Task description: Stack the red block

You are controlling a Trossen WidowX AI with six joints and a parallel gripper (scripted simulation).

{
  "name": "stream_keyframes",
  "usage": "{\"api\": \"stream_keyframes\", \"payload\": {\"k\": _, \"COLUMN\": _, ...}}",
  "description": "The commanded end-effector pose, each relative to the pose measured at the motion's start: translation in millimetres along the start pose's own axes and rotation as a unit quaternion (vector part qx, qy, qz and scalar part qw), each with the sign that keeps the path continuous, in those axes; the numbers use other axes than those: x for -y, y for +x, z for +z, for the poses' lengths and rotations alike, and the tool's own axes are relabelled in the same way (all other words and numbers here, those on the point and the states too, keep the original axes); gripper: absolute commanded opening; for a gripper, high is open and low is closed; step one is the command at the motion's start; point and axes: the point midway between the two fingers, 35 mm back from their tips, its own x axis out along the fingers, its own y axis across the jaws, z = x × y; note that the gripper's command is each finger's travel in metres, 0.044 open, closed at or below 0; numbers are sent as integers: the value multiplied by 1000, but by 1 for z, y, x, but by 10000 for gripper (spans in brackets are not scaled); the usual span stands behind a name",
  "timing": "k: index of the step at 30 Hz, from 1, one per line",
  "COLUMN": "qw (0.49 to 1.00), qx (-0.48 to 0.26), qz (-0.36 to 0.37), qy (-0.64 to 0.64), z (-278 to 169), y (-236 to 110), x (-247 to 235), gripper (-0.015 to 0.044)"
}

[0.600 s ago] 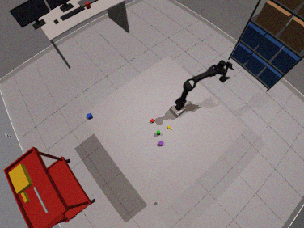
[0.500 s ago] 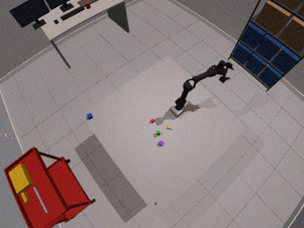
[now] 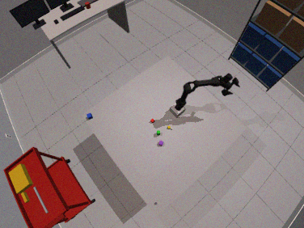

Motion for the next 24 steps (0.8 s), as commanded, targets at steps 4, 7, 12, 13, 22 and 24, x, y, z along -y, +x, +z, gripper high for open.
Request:
{"api": "stream_keyframes", "payload": {"k": 4, "qw": 995, "qx": -52, "qz": 50, "qy": 69, "z": -66, "y": 14, "x": -41, "gripper": 440}}
{"api": "stream_keyframes", "payload": {"k": 7, "qw": 989, "qx": -77, "qz": 72, "qy": 99, "z": -96, "y": 18, "x": -62, "gripper": 440}}
{"api": "stream_keyframes", "payload": {"k": 12, "qw": 975, "qx": -119, "qz": 106, "qy": 151, "z": -143, "y": 18, "x": -97, "gripper": 440}}
{"api": "stream_keyframes", "payload": {"k": 13, "qw": 972, "qx": -128, "qz": 112, "qy": 162, "z": -152, "y": 17, "x": -105, "gripper": 440}}
{"api": "stream_keyframes", "payload": {"k": 22, "qw": 930, "qx": -203, "qz": 163, "qy": 259, "z": -228, "y": -2, "x": -173, "gripper": 440}}
{"api": "stream_keyframes", "payload": {"k": 24, "qw": 918, "qx": -220, "qz": 173, "qy": 281, "z": -243, "y": -9, "x": -189, "gripper": 440}}
